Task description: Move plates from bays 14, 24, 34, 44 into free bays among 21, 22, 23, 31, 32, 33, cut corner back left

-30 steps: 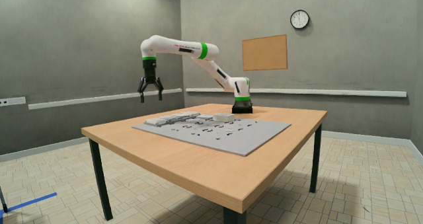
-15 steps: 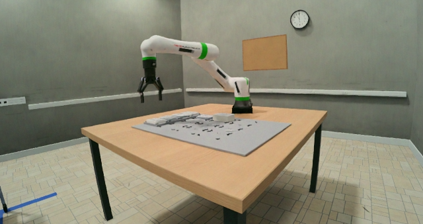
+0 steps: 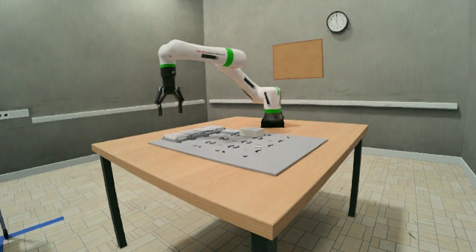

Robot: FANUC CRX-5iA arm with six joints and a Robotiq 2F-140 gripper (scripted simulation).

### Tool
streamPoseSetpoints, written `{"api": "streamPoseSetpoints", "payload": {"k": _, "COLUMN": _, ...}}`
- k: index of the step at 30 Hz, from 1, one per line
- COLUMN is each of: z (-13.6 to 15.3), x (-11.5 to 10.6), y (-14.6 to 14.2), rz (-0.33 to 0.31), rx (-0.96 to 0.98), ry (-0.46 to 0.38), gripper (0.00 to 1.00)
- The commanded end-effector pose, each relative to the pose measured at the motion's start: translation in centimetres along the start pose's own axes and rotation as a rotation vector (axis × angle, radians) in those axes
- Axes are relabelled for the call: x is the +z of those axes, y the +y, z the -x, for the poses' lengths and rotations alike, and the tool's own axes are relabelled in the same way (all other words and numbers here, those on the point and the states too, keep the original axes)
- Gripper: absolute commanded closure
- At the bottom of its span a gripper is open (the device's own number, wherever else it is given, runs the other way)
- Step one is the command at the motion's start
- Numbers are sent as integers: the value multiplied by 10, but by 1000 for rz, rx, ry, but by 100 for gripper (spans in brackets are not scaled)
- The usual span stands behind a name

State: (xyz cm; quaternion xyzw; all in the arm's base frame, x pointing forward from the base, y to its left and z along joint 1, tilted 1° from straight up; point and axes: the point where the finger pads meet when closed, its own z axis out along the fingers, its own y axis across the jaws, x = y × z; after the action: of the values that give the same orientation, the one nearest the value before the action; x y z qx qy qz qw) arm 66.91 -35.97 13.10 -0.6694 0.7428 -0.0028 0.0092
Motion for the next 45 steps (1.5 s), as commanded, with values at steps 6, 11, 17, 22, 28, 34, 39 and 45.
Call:
{"api": "streamPoseSetpoints", "payload": {"k": 6, "z": 0, "x": -2, "y": 0, "rz": -2, "rx": 0, "ry": 1, "gripper": 0}}
{"api": "streamPoseSetpoints", "payload": {"k": 11, "z": 1, "x": 0, "y": 7, "rz": -2, "rx": 0, "ry": 1, "gripper": 30}}
{"api": "streamPoseSetpoints", "payload": {"k": 17, "z": 4, "x": 5, "y": 31, "rz": -2, "rx": 0, "ry": 1, "gripper": 30}}
{"api": "streamPoseSetpoints", "payload": {"k": 22, "z": 6, "x": 9, "y": 50, "rz": -2, "rx": 0, "ry": 1, "gripper": 30}}
{"api": "streamPoseSetpoints", "payload": {"k": 28, "z": 8, "x": 12, "y": 66, "rz": -2, "rx": 0, "ry": 1, "gripper": 30}}
{"api": "streamPoseSetpoints", "payload": {"k": 34, "z": 11, "x": 16, "y": 89, "rz": -2, "rx": 0, "ry": 1, "gripper": 30}}
{"api": "streamPoseSetpoints", "payload": {"k": 39, "z": 14, "x": 20, "y": 109, "rz": -2, "rx": 0, "ry": 1, "gripper": 30}}
{"api": "streamPoseSetpoints", "payload": {"k": 45, "z": 16, "x": 23, "y": 124, "rz": -2, "rx": 0, "ry": 1, "gripper": 30}}
